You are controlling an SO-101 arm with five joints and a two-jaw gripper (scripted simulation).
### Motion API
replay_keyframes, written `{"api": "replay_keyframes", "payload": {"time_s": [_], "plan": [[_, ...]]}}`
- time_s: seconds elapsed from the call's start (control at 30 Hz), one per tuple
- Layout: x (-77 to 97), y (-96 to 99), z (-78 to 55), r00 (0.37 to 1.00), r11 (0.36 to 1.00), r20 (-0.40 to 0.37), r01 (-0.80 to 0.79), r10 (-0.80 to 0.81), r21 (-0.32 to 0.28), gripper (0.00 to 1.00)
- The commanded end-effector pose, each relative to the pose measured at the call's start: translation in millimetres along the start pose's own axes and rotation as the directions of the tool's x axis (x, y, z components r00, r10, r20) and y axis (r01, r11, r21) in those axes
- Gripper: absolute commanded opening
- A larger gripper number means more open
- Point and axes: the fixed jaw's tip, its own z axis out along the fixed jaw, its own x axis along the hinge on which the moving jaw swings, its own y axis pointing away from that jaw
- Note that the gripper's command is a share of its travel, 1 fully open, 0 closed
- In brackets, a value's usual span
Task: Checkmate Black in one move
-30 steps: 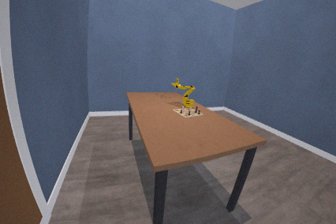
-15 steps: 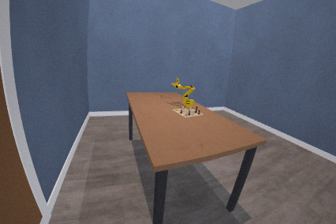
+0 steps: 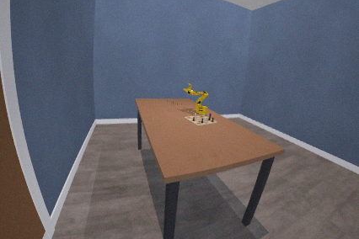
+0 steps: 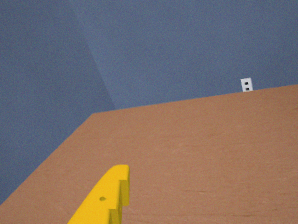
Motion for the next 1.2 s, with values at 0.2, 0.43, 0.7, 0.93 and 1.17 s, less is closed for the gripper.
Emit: {"api": "replay_keyframes", "payload": {"time_s": [0.2,0.43,0.7,0.93,1.17], "plan": [[-1.2,0.4,-0.3,1.000,1.000,0.004,-0.001,0.001,-0.002,1.00],[-2.5,5.1,-0.7,1.000,1.000,0.006,0.000,0.000,-0.018,1.00],[1.7,23.1,-3.8,1.000,0.997,-0.028,0.001,-0.004,-0.080,0.98],[13.4,51.8,-12.6,0.994,0.983,-0.103,0.001,-0.020,-0.181,0.95],[31.8,98.6,-38.2,0.972,0.932,-0.221,-0.007,-0.079,-0.362,0.89]]}}
